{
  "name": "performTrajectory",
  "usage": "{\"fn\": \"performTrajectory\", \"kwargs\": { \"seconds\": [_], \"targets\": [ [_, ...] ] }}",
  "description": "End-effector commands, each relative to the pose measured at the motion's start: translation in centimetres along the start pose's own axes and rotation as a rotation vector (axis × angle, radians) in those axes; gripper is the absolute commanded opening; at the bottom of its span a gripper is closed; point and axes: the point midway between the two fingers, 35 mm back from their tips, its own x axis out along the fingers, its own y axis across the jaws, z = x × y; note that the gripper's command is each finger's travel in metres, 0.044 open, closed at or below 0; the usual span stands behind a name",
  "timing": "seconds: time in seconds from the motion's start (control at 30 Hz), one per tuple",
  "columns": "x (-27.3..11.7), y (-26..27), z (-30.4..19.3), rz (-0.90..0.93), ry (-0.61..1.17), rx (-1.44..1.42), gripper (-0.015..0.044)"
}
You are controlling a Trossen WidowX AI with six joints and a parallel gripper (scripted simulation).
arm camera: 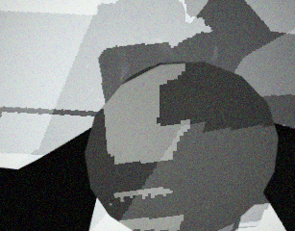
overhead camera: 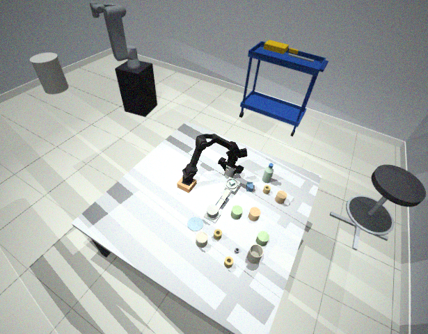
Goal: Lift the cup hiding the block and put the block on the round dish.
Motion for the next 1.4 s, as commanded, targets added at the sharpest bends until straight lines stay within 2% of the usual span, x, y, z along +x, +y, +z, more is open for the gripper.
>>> {"fn": "performTrajectory", "kwargs": {
  "seconds": [0.0,0.47,0.97,1.03,1.13,1.33,1.37],
  "targets": [
    [0.4,-0.1,0.1,-0.007,-0.003,0.003,0.0000],
    [2.4,-0.1,0.1,-0.007,-0.003,0.003,0.0000],
    [1.7,-0.1,0.1,-0.006,-0.007,0.001,0.0394],
    [0.5,-0.2,0.2,-0.006,-0.006,0.001,0.0440],
    [-3.3,-0.1,0.1,-0.007,-0.003,0.003,0.0440],
    [-3.6,-0.1,0.1,-0.007,-0.003,0.003,0.0440],
    [-3.7,-0.2,0.0,-0.007,-0.003,0.008,0.0414]
  ]
}}
